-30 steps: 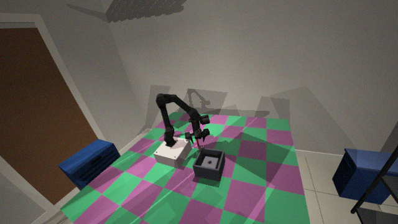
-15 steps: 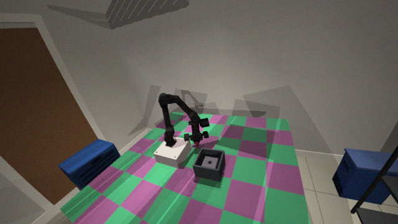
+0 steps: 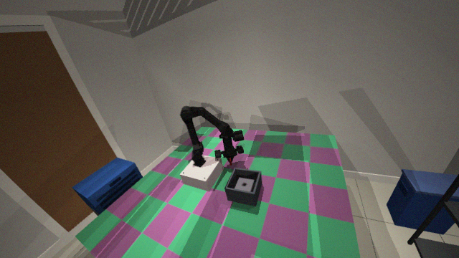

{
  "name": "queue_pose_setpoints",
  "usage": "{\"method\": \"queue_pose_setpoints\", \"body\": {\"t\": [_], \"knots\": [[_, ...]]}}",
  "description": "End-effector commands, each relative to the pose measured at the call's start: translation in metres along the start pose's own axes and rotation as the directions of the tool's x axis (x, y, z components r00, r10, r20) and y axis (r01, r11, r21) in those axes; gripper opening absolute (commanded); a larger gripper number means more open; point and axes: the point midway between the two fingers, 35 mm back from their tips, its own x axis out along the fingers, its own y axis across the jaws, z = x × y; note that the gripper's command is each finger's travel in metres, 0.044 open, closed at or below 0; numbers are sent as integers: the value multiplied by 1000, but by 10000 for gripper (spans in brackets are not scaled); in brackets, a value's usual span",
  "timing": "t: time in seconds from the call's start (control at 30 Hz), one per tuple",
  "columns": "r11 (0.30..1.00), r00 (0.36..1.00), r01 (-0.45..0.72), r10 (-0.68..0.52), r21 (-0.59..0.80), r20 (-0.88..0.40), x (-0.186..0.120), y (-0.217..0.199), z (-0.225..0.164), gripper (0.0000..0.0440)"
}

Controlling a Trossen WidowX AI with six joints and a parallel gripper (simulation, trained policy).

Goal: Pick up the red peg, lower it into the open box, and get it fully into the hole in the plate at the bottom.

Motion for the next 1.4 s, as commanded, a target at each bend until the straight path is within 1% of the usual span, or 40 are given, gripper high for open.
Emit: {"method": "queue_pose_setpoints", "body": {"t": [0.0,0.4,0.77,1.07,1.37], "knots": [[999,999,-28,28,-26,26,-13,6,6,0],[991,990,-86,97,-102,106,-60,22,33,0],[986,975,-128,146,-109,167,-100,38,70,0],[988,970,-143,150,-52,190,-109,42,109,0],[988,968,-154,148,14,205,-111,40,146,0]]}}
